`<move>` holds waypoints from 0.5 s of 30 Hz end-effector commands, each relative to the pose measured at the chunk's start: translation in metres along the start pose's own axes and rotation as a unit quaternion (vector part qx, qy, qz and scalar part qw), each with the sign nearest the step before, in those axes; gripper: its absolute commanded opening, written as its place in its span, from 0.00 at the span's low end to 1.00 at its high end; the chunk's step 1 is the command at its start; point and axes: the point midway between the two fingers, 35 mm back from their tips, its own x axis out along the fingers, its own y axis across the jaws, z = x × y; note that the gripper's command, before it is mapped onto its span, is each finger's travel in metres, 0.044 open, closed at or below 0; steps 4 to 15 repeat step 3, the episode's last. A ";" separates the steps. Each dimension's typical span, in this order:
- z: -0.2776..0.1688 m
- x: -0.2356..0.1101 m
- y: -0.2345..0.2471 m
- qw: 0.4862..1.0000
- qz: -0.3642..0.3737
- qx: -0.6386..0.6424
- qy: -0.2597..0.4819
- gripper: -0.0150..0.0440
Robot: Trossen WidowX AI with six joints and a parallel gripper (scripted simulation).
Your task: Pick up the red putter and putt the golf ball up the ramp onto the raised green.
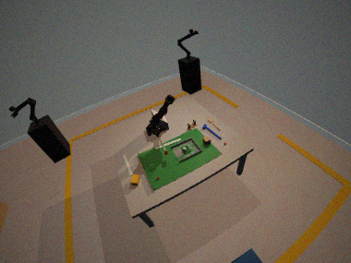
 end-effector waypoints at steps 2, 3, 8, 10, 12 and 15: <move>0.000 0.000 0.000 1.000 0.000 0.002 -0.001 0.25; 0.000 0.000 0.000 1.000 0.000 0.002 -0.001 0.25; 0.000 0.000 0.000 1.000 0.000 0.002 -0.001 0.25; 0.000 0.000 0.000 1.000 0.000 0.002 -0.001 0.25; 0.000 0.000 0.000 1.000 0.000 0.002 -0.001 0.25; 0.000 0.000 0.000 1.000 0.000 0.002 -0.001 0.25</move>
